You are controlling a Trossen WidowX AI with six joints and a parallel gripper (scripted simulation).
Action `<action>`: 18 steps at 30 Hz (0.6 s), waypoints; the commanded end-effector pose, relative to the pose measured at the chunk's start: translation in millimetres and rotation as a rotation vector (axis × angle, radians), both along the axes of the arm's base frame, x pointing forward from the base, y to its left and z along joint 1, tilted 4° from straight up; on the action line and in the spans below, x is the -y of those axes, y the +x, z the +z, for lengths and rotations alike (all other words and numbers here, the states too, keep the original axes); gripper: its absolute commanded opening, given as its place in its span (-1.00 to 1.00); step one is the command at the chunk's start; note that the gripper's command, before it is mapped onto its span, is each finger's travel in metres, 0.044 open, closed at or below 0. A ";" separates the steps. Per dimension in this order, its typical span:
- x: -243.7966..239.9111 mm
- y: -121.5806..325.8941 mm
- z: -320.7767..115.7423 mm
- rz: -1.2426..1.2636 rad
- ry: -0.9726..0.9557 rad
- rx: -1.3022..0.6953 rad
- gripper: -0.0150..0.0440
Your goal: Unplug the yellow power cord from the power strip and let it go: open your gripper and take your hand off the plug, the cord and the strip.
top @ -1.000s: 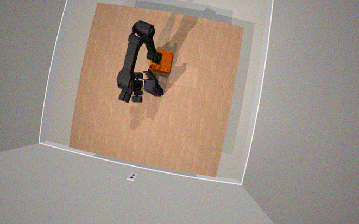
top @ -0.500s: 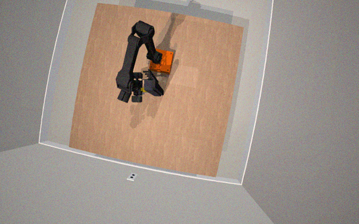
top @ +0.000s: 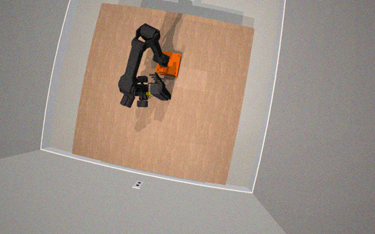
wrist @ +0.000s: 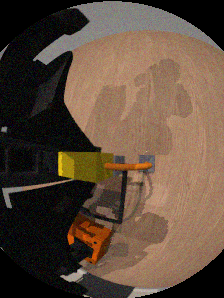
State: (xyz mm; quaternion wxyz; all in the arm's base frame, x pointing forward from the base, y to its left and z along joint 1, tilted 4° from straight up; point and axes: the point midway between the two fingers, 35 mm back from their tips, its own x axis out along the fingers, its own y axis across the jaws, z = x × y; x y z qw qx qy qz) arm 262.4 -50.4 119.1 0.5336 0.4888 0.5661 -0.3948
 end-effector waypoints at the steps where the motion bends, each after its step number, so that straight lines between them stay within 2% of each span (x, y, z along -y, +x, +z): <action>1: 33.0 5.6 3.2 -0.036 -0.088 0.017 -0.49; 15: 55.2 5.6 5.2 -0.037 -0.089 0.015 -0.49; 16: 39.1 2.4 2.2 -0.017 -0.064 0.004 -0.40; 18: 39.1 2.4 2.2 -0.017 -0.064 0.004 -0.22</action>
